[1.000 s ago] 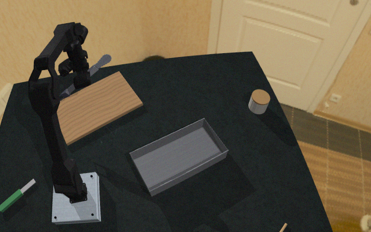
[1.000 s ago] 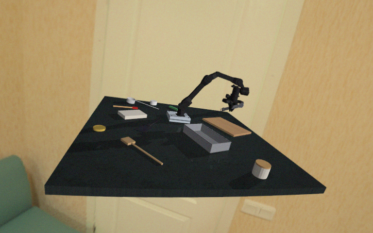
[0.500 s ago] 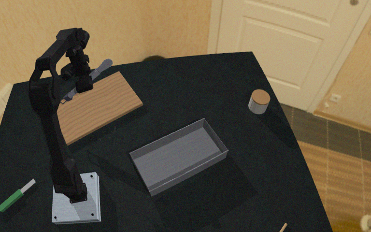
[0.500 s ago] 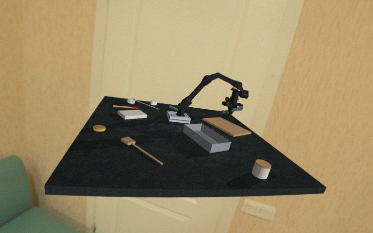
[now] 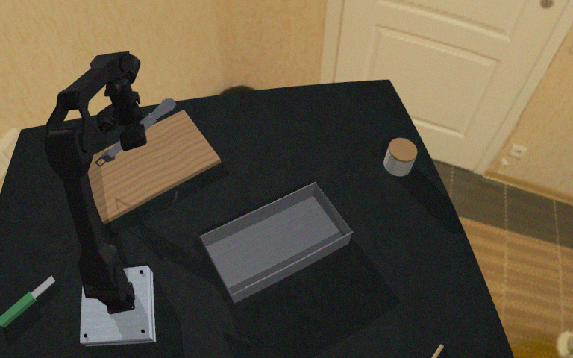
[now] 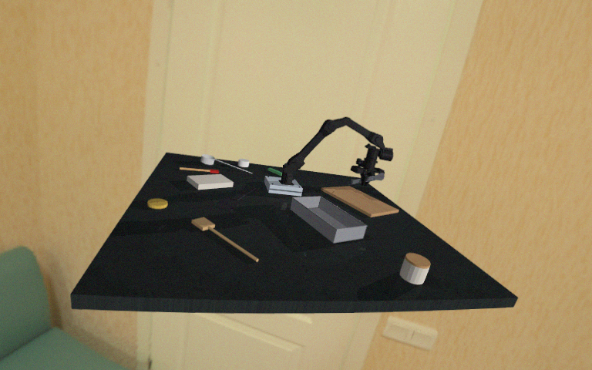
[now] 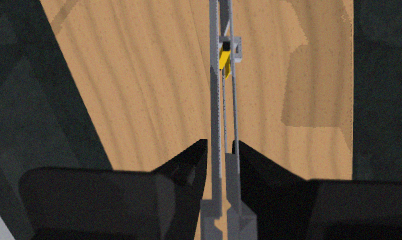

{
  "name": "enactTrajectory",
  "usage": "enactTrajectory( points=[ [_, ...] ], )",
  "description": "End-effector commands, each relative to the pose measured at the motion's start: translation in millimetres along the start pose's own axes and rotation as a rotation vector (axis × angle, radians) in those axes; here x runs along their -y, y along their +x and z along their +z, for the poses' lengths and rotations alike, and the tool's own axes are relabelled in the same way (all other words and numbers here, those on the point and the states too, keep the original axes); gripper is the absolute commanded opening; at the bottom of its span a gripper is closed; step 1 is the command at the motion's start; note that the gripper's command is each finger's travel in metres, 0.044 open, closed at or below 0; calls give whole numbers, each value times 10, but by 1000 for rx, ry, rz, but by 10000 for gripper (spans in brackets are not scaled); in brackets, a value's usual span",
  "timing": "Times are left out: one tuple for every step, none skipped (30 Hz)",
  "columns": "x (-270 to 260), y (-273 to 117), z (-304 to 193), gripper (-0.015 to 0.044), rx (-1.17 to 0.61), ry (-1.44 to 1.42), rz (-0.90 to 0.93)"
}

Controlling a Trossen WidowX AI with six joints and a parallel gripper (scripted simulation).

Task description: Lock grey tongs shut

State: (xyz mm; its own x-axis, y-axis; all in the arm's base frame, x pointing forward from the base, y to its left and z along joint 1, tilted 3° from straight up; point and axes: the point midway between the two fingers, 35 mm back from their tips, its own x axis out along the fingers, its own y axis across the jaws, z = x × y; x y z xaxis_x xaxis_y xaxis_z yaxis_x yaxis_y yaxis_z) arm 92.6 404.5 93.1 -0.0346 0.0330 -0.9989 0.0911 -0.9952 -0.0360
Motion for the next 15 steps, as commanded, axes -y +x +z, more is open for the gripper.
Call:
enactTrajectory(
  points=[
    [1, 82, 12, -150, 5, 1, -2],
    [0, 99, 12, -150, 5, 1, -2],
    [-2, 115, 13, -150, 5, 1, -2],
    [-3, 131, 13, -150, 5, 1, -2],
    [-5, 148, 14, -150, 5, 1, -2],
    [-6, 164, 14, -150, 5, 1, -2],
    [-8, 180, 15, -150, 5, 1, -2],
    [-10, 197, 16, -150, 5, 1, -2],
    [-12, 213, 17, -150, 5, 1, -2],
    [-14, 229, 17, -150, 5, 1, -2],
    [-16, 246, 18, -150, 5, 1, -2],
    [-18, 262, 19, -150, 5, 1, -2],
    [-20, 278, 20, -150, 5, 1, -2],
    [-23, 294, 21, -150, 5, 1, -2],
    [-25, 311, 22, -150, 5, 1, -2]
  ],
)
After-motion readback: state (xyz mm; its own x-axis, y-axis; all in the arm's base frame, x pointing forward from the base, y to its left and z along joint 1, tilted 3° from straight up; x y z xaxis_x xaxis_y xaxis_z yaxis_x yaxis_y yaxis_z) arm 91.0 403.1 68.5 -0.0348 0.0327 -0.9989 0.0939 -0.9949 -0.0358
